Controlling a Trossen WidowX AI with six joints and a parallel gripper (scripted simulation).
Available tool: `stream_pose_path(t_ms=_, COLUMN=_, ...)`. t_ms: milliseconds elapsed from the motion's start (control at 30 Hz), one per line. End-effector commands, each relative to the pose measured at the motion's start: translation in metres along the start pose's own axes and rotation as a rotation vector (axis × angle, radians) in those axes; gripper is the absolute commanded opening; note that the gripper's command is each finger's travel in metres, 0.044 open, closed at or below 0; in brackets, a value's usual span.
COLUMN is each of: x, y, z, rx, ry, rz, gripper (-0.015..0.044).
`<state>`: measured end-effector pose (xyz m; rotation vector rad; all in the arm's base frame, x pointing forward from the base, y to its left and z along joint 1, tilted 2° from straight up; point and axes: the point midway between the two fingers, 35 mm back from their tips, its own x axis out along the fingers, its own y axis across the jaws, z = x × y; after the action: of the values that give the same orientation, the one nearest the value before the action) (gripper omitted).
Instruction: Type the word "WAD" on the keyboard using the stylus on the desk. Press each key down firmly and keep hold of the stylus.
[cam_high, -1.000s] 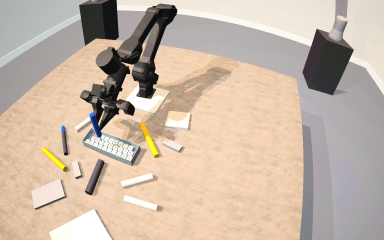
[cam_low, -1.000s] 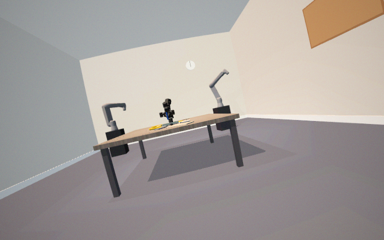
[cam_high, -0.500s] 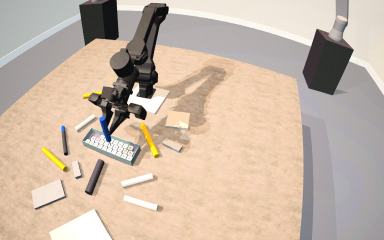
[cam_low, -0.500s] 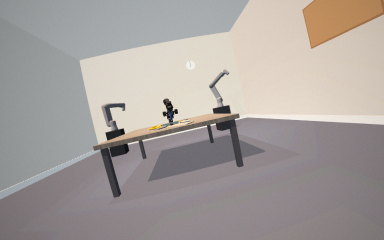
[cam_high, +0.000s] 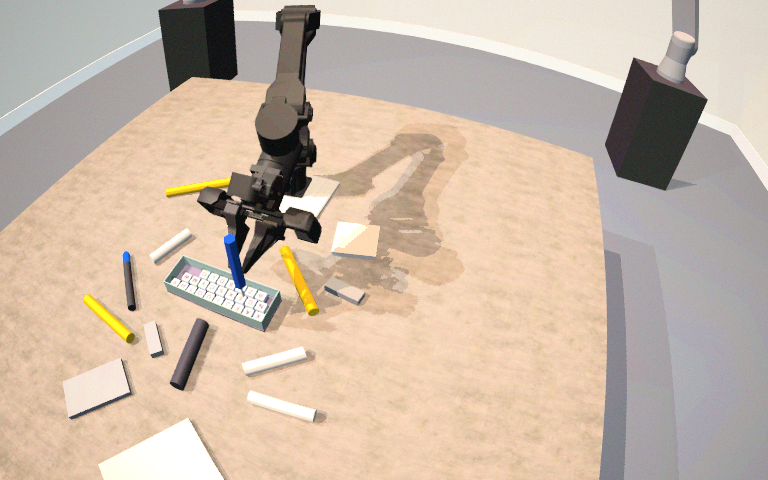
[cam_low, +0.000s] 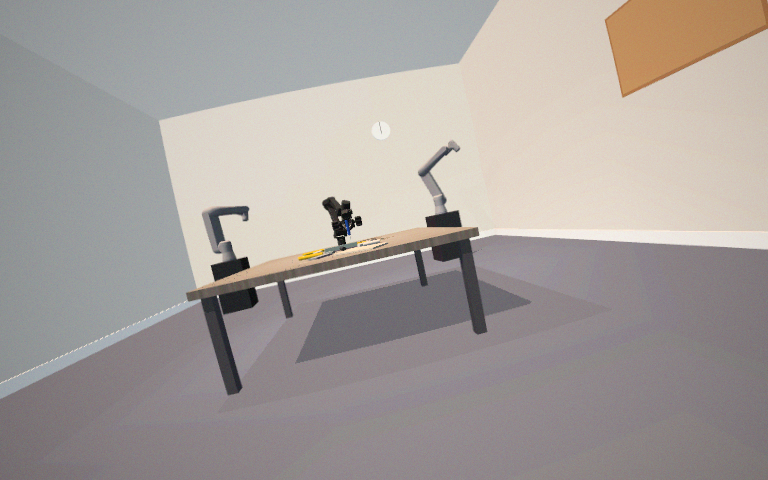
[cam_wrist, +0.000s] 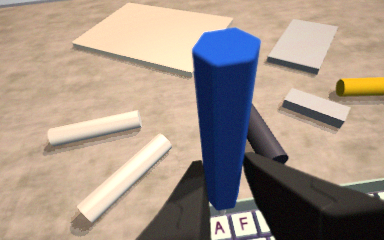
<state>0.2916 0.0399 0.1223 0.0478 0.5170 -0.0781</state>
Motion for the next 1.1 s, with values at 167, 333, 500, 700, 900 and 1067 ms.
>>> stream_pose_path(t_ms=167, x=0.008, y=0.002, z=-0.014, rx=0.009, ry=-0.003, rz=-0.005, gripper=0.0000)
stream_pose_path(t_ms=333, x=0.009, y=0.002, z=-0.016, rx=0.009, ry=-0.003, rz=-0.004, gripper=0.0000)
stream_pose_path(t_ms=500, x=0.009, y=0.002, z=-0.016, rx=0.009, ry=-0.003, rz=-0.004, gripper=0.0000)
stream_pose_path(t_ms=700, x=0.009, y=0.002, z=-0.016, rx=0.009, ry=-0.003, rz=-0.004, gripper=0.0000)
stream_pose_path(t_ms=900, x=0.009, y=0.002, z=-0.016, rx=0.009, ry=-0.003, rz=-0.004, gripper=0.0000)
stream_pose_path(t_ms=1067, x=0.009, y=0.002, z=-0.016, rx=0.009, ry=-0.003, rz=-0.004, gripper=0.0026)
